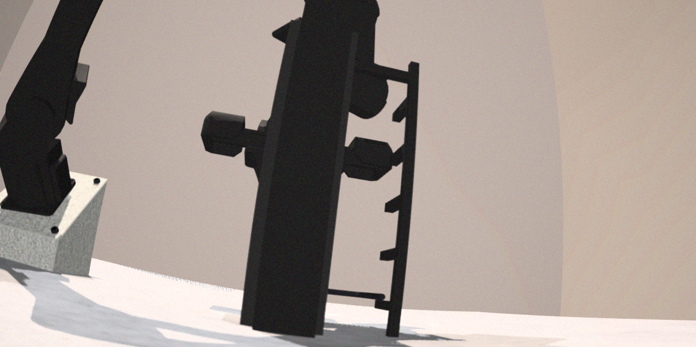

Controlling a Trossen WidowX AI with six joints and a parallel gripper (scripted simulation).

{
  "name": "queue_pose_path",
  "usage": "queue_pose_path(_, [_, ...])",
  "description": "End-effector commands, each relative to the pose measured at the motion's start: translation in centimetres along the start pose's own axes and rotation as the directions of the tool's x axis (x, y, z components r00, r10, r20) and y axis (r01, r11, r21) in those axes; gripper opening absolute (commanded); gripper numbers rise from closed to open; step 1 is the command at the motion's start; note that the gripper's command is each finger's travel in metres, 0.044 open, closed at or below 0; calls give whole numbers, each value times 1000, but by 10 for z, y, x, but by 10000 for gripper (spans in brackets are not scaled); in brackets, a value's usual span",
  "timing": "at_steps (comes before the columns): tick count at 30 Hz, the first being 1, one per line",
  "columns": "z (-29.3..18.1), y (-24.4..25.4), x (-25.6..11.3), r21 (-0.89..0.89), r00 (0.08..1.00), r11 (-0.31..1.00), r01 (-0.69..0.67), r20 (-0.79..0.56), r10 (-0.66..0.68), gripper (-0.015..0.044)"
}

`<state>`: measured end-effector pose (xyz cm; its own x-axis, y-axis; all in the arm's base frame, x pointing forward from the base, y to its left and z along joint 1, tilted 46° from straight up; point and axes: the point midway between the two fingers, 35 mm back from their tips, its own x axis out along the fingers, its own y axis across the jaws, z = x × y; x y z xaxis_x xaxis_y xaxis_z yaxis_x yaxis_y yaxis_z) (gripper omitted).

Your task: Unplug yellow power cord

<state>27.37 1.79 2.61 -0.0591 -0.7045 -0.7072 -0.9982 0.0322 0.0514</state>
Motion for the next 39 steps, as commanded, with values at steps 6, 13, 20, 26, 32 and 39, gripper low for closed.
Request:
queue_pose_path(6, [4, -1, -1, 1, 1000, 1000, 0, 1, 0, 0])
queue_pose_path(13, [15, -2, -1, 0, 1000, 1000, 1, 2, -1, 0])
queue_pose_path(20, [27, -2, -2, 0, 1000, 1000, 2, 3, -2, 0])
queue_pose_path(26, [37, -2, -3, -1, 1000, 1000, 2, 4, -2, 0])
queue_pose_path(32, [46, -1, -4, -2, 1000, 1000, 2, 4, -2, 0])
queue_pose_path(39, [57, 0, -6, -2, 1000, 1000, 2, 4, -2, 0])
